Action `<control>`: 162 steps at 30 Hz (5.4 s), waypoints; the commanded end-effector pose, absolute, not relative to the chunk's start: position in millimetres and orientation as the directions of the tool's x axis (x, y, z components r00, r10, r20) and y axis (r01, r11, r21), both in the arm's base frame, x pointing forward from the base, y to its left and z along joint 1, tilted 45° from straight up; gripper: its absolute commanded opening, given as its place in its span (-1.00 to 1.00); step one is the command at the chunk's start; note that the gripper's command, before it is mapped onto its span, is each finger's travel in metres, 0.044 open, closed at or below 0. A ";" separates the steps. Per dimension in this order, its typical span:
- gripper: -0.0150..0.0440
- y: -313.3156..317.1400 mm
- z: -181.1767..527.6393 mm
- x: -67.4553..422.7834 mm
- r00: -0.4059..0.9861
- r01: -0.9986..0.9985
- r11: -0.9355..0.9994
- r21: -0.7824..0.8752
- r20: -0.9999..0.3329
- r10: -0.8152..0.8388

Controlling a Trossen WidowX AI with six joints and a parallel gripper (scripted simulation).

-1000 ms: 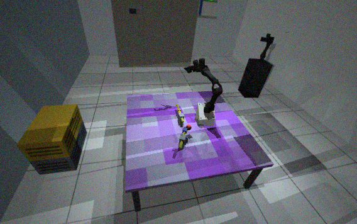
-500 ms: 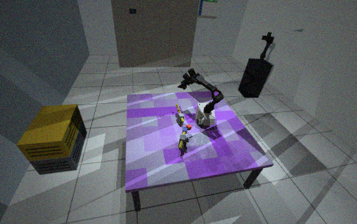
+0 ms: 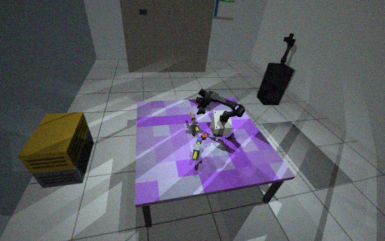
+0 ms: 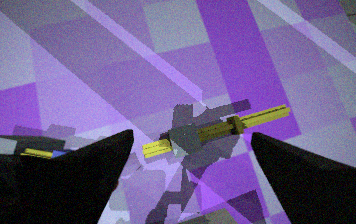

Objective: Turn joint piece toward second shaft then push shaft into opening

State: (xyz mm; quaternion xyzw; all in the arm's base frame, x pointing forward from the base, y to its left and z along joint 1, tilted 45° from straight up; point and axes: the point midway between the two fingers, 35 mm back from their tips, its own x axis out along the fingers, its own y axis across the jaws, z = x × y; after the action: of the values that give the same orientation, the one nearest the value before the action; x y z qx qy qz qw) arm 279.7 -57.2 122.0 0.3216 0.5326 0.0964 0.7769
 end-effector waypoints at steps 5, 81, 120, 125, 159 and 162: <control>1.00 15.2 128.7 236.2 0.227 0.059 0.763 0.643 -0.753 0.617; 1.00 94.3 133.1 156.7 -0.155 0.983 0.029 -0.182 -0.728 0.668; 1.00 100.5 128.3 158.4 -0.207 0.358 -0.650 -0.670 -0.736 0.645; 1.00 104.4 123.6 159.1 -0.206 0.358 -0.652 -0.668 -0.738 0.643; 1.00 171.0 83.1 194.8 -0.204 0.360 -0.647 -0.672 -0.733 0.649; 1.00 174.5 84.8 205.0 -0.203 0.361 -0.646 -0.672 -0.733 0.649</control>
State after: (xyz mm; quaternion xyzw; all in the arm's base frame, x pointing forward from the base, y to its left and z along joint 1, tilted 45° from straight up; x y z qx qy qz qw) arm 197.5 170.8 82.9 0.6236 0.4055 -0.6599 -0.1062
